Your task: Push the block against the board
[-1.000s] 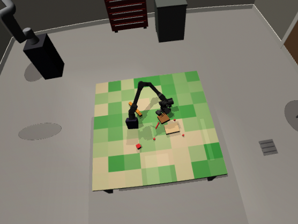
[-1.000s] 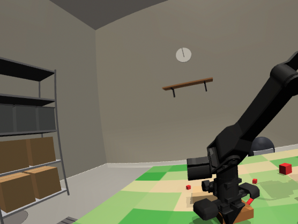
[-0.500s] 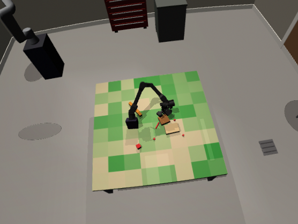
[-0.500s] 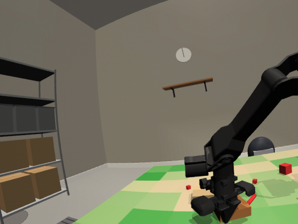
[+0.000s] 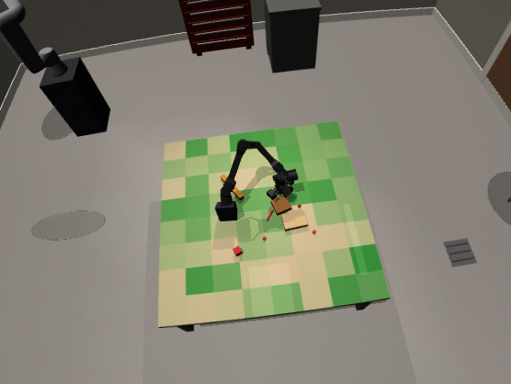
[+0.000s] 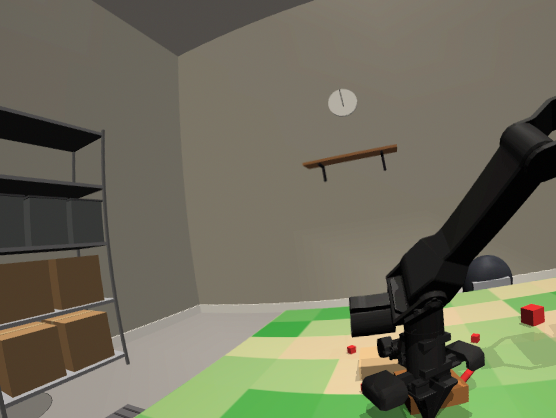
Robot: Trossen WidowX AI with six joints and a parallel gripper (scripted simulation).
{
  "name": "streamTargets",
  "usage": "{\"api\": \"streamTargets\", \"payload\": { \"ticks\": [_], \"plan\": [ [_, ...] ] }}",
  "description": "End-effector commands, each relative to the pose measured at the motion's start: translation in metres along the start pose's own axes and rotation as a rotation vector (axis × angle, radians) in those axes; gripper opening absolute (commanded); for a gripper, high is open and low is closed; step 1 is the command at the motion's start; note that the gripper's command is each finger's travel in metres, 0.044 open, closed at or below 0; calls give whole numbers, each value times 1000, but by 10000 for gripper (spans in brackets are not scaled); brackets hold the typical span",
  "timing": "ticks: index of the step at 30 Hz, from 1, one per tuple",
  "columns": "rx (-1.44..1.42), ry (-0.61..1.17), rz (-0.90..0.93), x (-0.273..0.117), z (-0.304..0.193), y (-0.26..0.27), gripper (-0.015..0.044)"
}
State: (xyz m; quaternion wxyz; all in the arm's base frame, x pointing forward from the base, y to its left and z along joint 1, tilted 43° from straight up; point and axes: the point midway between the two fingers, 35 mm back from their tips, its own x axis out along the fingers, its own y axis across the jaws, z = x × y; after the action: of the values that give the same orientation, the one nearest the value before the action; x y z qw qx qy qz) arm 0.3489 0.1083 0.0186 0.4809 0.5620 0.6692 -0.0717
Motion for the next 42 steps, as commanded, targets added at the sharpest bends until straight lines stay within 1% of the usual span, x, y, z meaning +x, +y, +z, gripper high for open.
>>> {"api": "streamTargets", "payload": {
  "ticks": [1,16,18,20,21,27,42],
  "plan": [
    [1,-5,2,-1,-6,1,0],
    [2,-2,4,-1,-29,1,0],
    [1,1,1,-12,-25,1,0],
    [2,-3,2,-43,-25,1,0],
    [2,-3,3,-53,-26,0,0],
    [-4,-4,3,-56,-26,0,0],
    [-491,-10,-7,-57,-4,-47,0]
  ]
}}
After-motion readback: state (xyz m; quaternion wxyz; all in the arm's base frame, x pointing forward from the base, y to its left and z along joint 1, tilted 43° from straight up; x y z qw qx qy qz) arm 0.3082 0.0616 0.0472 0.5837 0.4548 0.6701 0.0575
